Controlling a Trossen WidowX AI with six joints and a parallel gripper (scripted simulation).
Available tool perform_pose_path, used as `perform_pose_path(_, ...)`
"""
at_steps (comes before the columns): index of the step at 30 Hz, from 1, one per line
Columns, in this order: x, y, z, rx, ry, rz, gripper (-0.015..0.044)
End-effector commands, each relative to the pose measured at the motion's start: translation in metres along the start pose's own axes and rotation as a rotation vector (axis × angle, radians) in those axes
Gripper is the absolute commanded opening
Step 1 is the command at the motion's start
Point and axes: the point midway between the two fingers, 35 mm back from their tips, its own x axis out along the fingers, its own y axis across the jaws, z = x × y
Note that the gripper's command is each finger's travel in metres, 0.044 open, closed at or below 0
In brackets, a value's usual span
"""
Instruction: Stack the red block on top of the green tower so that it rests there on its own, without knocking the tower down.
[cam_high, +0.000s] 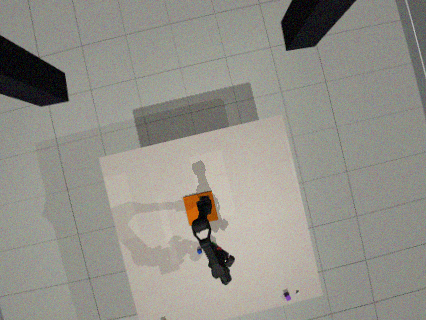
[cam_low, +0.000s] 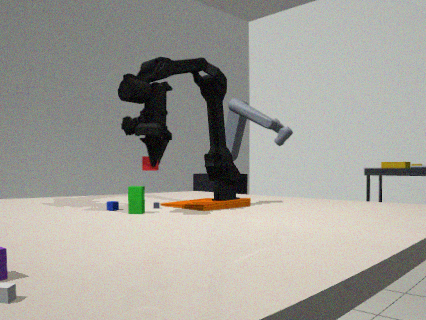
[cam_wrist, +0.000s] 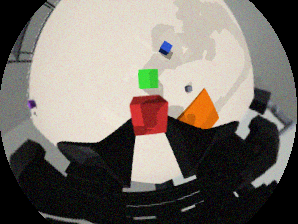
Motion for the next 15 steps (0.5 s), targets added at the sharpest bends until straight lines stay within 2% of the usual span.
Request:
perform_pose_path(1,-0.003,0.000,0.008,0.004,-0.001,0.005,0.0000)
perform_pose_path(8,-0.003,-0.008,0.047,0.004,-0.005,0.004,0.0000)
perform_pose_path(15,0.001,-0.009,0.048,0.004,-0.005,0.004,0.0000)
